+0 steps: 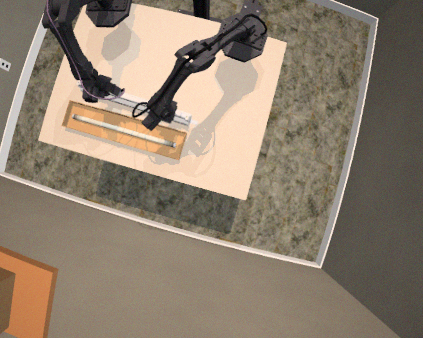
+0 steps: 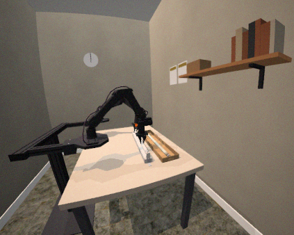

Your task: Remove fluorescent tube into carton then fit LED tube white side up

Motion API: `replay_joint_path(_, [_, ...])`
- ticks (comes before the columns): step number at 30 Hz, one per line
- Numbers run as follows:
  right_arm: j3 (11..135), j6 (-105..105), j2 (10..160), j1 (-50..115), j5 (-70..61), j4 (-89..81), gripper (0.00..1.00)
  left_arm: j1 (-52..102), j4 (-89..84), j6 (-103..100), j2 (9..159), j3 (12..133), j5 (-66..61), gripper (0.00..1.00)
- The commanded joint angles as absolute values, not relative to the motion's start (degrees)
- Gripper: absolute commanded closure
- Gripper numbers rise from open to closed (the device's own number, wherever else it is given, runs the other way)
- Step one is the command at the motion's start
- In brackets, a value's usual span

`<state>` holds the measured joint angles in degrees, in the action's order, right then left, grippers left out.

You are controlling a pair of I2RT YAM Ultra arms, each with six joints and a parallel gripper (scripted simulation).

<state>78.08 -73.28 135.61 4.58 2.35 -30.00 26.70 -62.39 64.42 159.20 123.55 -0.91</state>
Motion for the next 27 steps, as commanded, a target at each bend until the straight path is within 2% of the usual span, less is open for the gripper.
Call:
replay_joint_path(1, [79.6,-73.2,134.3,4.1,0.8,-27.7,0.89,27.1,-63.0,65.5,158.1,125.2,-2.9,0.89])
replay_joint_path(27, [79.7,-73.2,134.9,4.4,0.8,-27.0,0.89,27.0,-62.3,65.5,160.3,125.3,-2.9,0.89])
